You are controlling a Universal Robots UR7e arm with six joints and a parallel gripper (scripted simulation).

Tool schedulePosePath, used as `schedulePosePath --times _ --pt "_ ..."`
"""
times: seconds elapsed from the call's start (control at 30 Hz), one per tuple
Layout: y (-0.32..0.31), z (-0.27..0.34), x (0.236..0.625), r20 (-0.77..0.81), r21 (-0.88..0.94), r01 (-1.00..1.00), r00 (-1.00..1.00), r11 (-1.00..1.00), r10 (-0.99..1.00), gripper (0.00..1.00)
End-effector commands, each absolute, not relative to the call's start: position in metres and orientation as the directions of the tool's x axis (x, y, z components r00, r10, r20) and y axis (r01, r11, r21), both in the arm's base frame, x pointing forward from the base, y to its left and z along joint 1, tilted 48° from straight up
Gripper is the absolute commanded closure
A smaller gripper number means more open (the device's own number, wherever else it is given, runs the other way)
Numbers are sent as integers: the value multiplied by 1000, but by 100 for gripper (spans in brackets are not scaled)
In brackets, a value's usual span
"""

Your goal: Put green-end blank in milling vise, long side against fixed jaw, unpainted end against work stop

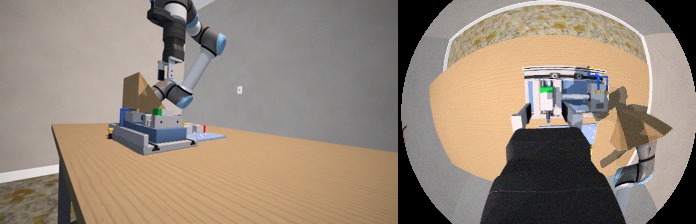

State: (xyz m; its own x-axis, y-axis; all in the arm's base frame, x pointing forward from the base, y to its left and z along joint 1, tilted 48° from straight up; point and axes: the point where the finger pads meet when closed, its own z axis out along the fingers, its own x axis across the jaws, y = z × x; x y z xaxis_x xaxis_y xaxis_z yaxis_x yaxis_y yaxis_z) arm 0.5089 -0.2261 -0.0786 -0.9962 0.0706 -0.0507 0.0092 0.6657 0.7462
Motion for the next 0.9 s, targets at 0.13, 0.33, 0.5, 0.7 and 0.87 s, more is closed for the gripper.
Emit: schedulePosePath --times 0.13,0.33,0.5,0.7,0.87 --pt "-226 -80 509 -52 745 9 -996 667 71 0" --pt "-223 -82 510 -52 745 9 -996 667 71 0" --pt "-222 -83 510 -52 745 9 -996 667 71 0" --pt "-222 -83 510 -52 745 9 -996 667 71 0" --pt "-221 -84 510 -52 745 9 -996 667 71 0"
